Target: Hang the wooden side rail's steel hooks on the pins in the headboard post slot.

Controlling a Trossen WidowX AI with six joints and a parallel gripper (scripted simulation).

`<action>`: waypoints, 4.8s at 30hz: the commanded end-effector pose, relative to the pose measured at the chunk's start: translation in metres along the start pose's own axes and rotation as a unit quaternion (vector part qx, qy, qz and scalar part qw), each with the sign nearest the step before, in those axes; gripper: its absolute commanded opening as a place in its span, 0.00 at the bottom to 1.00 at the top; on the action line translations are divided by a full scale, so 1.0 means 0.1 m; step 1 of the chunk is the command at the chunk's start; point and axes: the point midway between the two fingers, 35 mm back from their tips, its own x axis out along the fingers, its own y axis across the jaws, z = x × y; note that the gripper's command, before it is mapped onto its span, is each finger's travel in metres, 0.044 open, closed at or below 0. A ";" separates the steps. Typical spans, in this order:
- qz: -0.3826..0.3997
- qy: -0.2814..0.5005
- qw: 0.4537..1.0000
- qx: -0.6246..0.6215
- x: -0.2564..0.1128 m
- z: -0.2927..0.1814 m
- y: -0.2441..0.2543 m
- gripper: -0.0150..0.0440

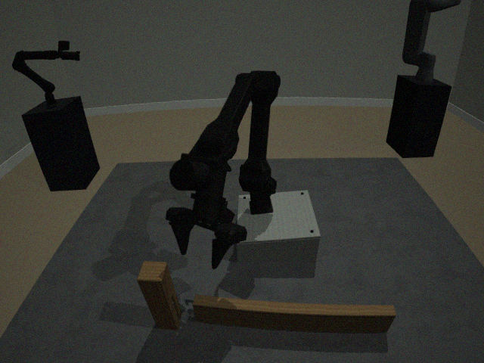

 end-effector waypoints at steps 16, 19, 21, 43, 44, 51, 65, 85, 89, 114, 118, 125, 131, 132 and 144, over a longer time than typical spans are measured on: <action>0.054 0.034 0.941 0.331 0.10 0.00 -0.04 1.00; 0.061 0.048 0.913 0.401 0.12 0.00 -0.05 1.00; 0.065 0.058 0.891 0.446 0.13 0.00 -0.06 1.00; 0.007 0.180 0.532 0.827 0.16 -0.05 -0.23 1.00; 0.002 0.185 0.510 0.840 0.16 -0.05 -0.23 1.00; -0.042 0.217 0.347 0.911 0.15 -0.06 -0.25 1.00; -0.169 0.241 0.000 0.956 0.11 -0.07 -0.30 1.00; -0.247 0.222 -0.183 0.925 0.07 -0.07 -0.33 1.00; -0.247 0.222 -0.183 0.925 0.07 -0.07 -0.33 1.00; 0.004 0.210 0.253 0.944 0.28 -0.22 -0.59 1.00; 0.061 0.178 0.360 0.914 0.31 -0.24 -0.64 1.00; 0.141 0.098 0.529 0.831 0.33 -0.26 -0.73 1.00; 0.184 0.010 0.652 0.736 0.31 -0.27 -0.80 1.00; 0.189 -0.005 0.670 0.718 0.31 -0.27 -0.81 1.00; 0.183 -0.192 0.828 0.494 0.19 -0.30 -0.95 1.00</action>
